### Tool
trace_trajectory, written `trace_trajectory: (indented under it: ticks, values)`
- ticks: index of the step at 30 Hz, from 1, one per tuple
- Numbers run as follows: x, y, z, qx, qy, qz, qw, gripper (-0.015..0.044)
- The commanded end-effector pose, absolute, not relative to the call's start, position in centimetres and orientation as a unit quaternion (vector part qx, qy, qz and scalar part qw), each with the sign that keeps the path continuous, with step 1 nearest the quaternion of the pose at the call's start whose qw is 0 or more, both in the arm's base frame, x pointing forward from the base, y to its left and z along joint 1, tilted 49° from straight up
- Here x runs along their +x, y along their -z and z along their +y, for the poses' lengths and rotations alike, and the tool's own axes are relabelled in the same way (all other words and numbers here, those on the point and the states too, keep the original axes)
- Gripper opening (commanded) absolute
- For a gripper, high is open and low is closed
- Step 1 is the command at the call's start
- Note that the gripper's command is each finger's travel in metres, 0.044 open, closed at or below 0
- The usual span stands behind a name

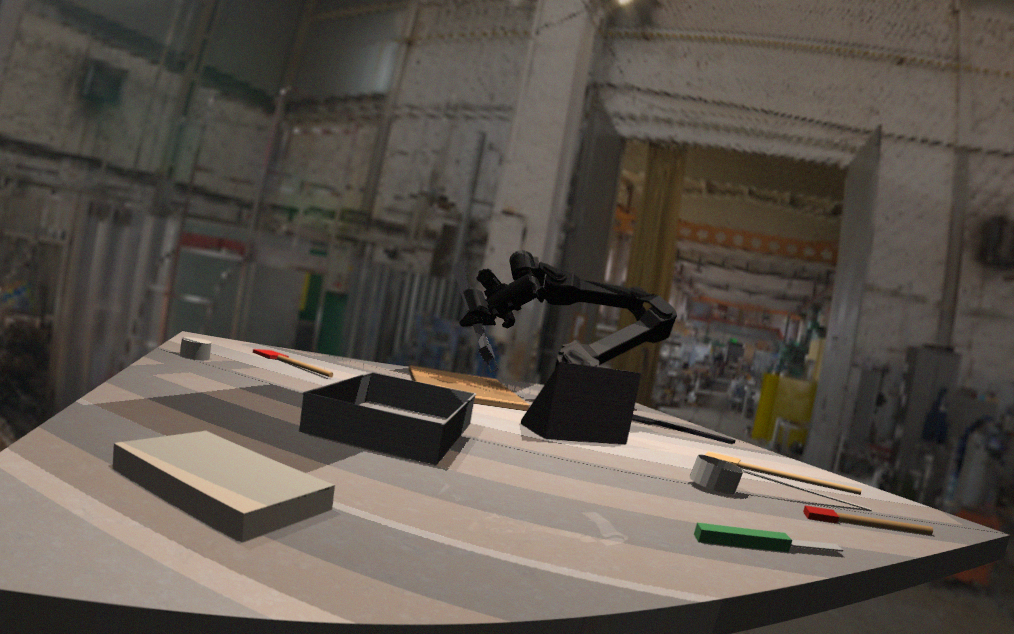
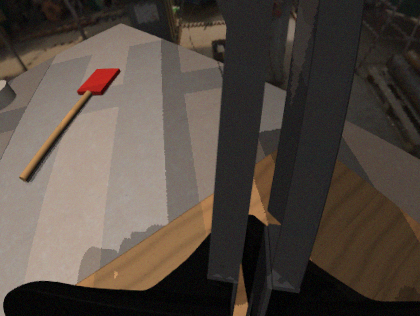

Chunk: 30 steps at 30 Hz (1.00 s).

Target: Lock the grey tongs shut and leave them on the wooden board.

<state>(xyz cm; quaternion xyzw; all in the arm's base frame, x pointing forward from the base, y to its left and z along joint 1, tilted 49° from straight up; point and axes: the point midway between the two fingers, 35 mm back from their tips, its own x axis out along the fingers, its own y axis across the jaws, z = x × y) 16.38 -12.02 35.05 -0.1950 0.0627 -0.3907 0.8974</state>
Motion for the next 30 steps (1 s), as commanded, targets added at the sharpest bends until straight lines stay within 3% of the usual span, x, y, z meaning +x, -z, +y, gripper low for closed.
trace_trajectory:
  ticks: [1, 30]
  values:
    - [16.6, -35.2, -12.2, -0.175, 0.392, 0.083, 0.899, -0.0150]
    - [16.9, -34.5, -13.4, -0.053, 0.437, 0.267, 0.857, -0.0150]
